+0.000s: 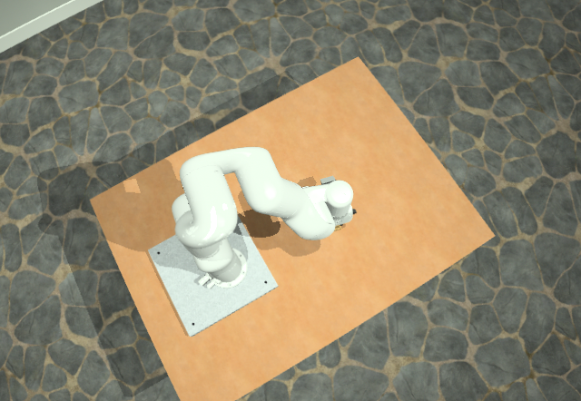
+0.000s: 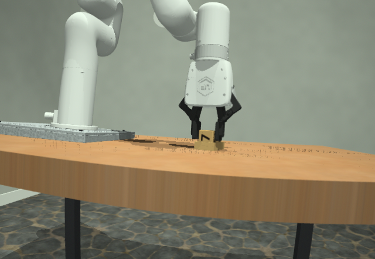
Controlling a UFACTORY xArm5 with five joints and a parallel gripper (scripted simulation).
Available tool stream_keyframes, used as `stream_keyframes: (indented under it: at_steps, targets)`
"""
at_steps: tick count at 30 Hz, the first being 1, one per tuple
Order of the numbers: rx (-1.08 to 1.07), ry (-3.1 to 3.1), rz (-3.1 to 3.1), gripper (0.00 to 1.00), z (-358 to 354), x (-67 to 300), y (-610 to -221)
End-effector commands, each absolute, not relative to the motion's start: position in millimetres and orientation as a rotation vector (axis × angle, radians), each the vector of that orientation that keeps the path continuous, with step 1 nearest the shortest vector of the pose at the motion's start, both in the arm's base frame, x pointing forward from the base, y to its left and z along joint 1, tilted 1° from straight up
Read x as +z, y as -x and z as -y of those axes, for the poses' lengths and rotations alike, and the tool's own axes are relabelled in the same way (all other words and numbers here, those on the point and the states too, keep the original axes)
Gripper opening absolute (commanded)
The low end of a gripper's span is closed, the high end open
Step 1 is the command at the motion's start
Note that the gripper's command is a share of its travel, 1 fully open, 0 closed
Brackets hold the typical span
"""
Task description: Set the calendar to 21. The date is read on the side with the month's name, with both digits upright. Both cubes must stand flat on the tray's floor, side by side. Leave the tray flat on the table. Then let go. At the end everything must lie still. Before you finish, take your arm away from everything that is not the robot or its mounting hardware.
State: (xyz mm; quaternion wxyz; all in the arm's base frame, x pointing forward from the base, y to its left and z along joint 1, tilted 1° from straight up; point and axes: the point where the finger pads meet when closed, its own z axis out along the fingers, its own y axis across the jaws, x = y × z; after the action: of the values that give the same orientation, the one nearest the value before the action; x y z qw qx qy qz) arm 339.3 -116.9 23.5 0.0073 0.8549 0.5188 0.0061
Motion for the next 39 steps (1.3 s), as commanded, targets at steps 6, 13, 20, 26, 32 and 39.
stream_keyframes:
  at_steps: [6, 13, 20, 26, 32, 39]
  targets:
    - [0.022, -2.671, -1.621, 0.49, 117.3, 24.4, -340.5]
    - [0.022, -2.671, -1.621, 0.29, 117.3, 24.4, -340.5]
    - [0.022, -2.671, -1.621, 0.29, 117.3, 24.4, -340.5]
    - [0.022, -2.671, -1.621, 0.29, 117.3, 24.4, -340.5]
    - [0.022, -2.671, -1.621, 0.29, 117.3, 24.4, -340.5]
    - [0.022, -2.671, -1.621, 0.29, 117.3, 24.4, -340.5]
